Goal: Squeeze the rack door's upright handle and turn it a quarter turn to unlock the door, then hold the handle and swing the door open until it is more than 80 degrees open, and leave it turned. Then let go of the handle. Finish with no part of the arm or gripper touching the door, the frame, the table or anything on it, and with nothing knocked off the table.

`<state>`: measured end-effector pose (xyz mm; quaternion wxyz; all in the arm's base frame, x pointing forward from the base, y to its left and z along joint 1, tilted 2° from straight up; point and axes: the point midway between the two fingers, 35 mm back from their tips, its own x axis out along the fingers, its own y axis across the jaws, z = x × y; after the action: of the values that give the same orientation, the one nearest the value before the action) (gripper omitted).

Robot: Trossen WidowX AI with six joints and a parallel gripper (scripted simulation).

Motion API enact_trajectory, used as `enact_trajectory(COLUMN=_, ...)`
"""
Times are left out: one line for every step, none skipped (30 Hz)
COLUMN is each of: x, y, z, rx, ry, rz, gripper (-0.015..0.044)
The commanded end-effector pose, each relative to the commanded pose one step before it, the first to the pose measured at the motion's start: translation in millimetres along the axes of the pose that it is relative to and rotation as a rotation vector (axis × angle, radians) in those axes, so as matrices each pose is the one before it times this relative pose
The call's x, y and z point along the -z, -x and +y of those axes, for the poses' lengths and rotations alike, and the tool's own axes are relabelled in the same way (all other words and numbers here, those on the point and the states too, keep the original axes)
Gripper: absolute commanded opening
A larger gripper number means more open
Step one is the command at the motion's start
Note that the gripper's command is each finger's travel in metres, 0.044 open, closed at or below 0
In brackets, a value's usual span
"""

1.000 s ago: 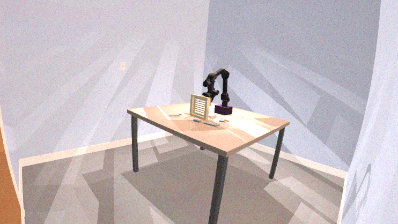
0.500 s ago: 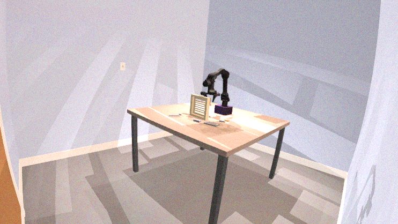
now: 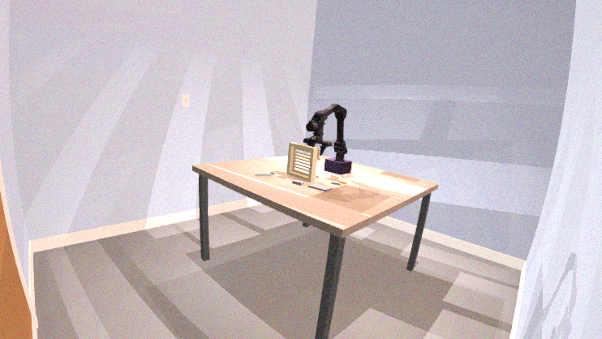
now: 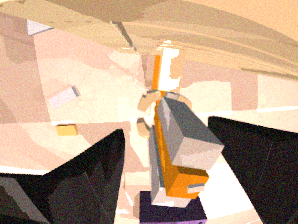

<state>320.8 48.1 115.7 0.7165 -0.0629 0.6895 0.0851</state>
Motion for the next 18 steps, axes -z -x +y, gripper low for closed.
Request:
enact_trajectory(x=-0.37, y=0.37, z=-0.52, rx=0.00343, ry=-0.1802, rz=-0.00225, gripper=0.0293)
enact_trajectory(x=0.0, y=0.0, z=0.0, rx=0.0, ry=-0.0495, rz=0.0, gripper=0.0293)
enact_trajectory(x=0.0, y=0.0, z=0.0, rx=0.0, ry=-0.0495, rz=0.0, gripper=0.0293)
enact_trajectory(x=0.0, y=0.0, z=0.0, rx=0.0, ry=-0.0495, rz=0.0, gripper=0.0293)
enact_trajectory(x=0.0, y=0.0, z=0.0, rx=0.0, ry=-0.0495, rz=0.0, gripper=0.0293)
enact_trajectory(x=0.0, y=0.0, z=0.0, rx=0.0, ry=-0.0495, rz=0.0, gripper=0.0293)
enact_trajectory(x=0.0, y=0.0, z=0.0, rx=0.0, ry=-0.0495, rz=0.0, gripper=0.0293)
enact_trajectory(x=0.0, y=0.0, z=0.0, rx=0.0, ry=-0.0495, rz=0.0, gripper=0.0293)
enact_trajectory(x=0.0, y=0.0, z=0.0, rx=0.0, ry=-0.0495, rz=0.0, gripper=0.0293)
enact_trajectory(x=0.0, y=0.0, z=0.0, rx=0.0, ry=-0.0495, rz=0.0, gripper=0.0293)
enact_trajectory(x=0.0, y=0.0, z=0.0, rx=0.0, ry=-0.0495, rz=0.0, gripper=0.0293)
enact_trajectory(x=0.0, y=0.0, z=0.0, rx=0.0, ry=-0.0495, rz=0.00001, gripper=0.0293)
enact_trajectory(x=0.0, y=0.0, z=0.0, rx=0.00001, ry=-0.0495, rz=0.00001, gripper=0.0293)
enact_trajectory(x=0.0, y=0.0, z=0.0, rx=0.00001, ry=-0.0495, rz=0.00001, gripper=0.0293)
enact_trajectory(x=0.0, y=0.0, z=0.0, rx=0.00001, ry=-0.0495, rz=0.00001, gripper=0.0293)
enact_trajectory(x=0.0, y=0.0, z=0.0, rx=0.00001, ry=-0.0495, rz=0.00001, gripper=0.0293)
enact_trajectory(x=0.0, y=0.0, z=0.0, rx=0.00001, ry=-0.0495, rz=0.00001, gripper=0.0293)
enact_trajectory(x=0.0, y=0.0, z=0.0, rx=0.00001, ry=-0.0495, rz=0.00001, gripper=0.0293)
